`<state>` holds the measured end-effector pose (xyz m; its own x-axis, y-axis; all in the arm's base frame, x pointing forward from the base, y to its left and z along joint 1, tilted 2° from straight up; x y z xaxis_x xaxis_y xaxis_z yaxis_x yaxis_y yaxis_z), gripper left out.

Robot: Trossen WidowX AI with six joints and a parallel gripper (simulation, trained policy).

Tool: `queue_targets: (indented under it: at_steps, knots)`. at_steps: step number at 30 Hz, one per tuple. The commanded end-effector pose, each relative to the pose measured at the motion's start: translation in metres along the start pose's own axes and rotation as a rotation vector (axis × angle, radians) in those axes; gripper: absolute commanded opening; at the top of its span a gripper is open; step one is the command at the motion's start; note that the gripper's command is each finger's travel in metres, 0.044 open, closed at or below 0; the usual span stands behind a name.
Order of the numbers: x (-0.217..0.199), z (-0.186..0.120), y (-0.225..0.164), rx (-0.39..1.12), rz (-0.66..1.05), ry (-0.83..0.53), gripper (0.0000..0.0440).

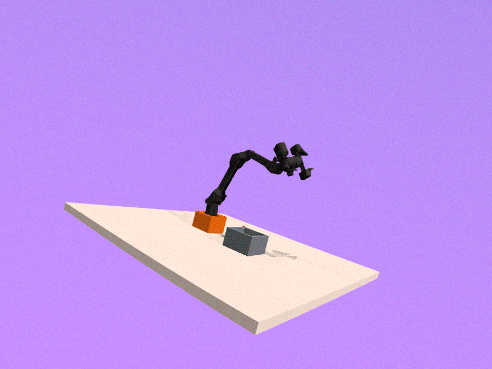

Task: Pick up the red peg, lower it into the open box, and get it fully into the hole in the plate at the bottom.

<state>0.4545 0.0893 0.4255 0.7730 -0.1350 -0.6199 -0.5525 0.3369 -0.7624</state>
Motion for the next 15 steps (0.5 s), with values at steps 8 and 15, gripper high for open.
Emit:
queue_targets:
  at_steps: [8, 15]
  knots:
    - [-0.007, 0.004, -0.017, 0.137, 0.235, 0.023, 0.044]
    - [-0.009, 0.013, -0.02, 0.224, 0.462, 0.03, 0.044]
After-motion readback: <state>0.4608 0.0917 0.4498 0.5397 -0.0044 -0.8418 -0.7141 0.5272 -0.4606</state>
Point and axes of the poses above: the point midway between the two fingers, 35 mm back from their tips, its own z axis out along the fingers, its own x axis across the jaws, y = z × x, the point moved 1 cm from there along -z, back along the fingers, and after that the axes turned 15 degrees about -z, right-handed, at the moved point
